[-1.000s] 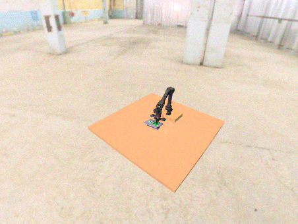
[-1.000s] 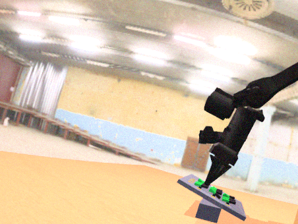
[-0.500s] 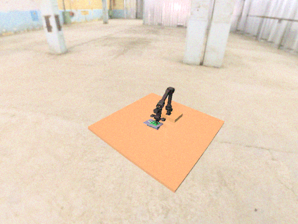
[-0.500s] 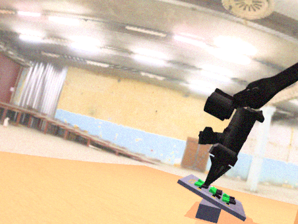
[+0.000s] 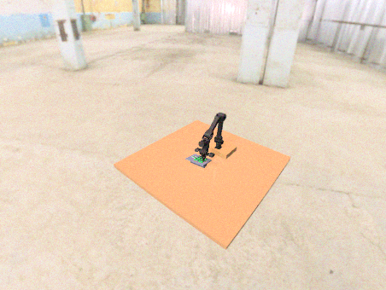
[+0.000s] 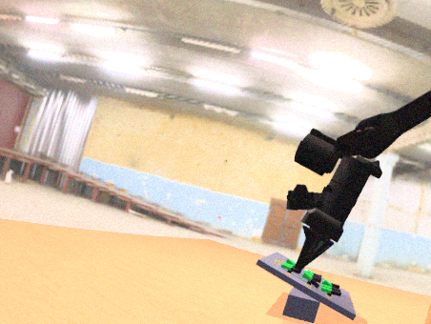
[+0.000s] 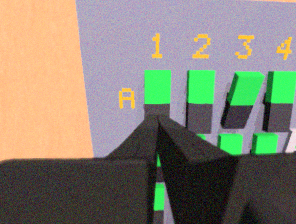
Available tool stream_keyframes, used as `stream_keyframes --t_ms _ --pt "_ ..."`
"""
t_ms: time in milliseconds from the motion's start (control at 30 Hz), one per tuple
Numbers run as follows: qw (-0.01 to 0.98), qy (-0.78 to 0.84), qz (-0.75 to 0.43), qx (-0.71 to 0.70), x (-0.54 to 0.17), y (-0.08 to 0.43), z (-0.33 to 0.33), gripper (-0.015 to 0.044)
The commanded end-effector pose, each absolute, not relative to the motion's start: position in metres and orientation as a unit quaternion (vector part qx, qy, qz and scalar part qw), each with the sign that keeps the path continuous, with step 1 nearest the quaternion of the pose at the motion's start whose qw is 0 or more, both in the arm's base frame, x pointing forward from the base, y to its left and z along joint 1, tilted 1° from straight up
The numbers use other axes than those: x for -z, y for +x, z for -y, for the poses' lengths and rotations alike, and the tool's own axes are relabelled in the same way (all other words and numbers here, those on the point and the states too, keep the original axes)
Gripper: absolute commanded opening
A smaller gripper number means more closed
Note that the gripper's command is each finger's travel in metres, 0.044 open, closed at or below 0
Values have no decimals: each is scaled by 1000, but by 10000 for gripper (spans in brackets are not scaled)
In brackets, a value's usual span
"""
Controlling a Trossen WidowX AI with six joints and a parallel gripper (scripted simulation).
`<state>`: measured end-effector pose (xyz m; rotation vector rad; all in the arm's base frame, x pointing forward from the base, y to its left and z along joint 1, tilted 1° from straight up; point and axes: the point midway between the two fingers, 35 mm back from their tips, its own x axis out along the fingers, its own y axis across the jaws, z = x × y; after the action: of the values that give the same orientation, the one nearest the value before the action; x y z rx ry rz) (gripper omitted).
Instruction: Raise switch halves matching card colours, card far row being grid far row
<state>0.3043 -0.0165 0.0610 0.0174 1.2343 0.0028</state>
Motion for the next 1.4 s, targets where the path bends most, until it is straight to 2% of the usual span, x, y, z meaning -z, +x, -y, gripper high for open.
stream_keyframes --t_ms 0,533,733,900,1167,1367 --pt "816 8 -578 1 -60 305 17 0" --pt "816 8 -578 1 -58 306 17 0" --pt "809 8 -588 1 -118 288 18 0" --pt "808 8 -589 1 -120 287 18 0" --pt "808 5 -589 3 -120 286 86 0" --pt "811 5 -586 3 -109 289 88 0"
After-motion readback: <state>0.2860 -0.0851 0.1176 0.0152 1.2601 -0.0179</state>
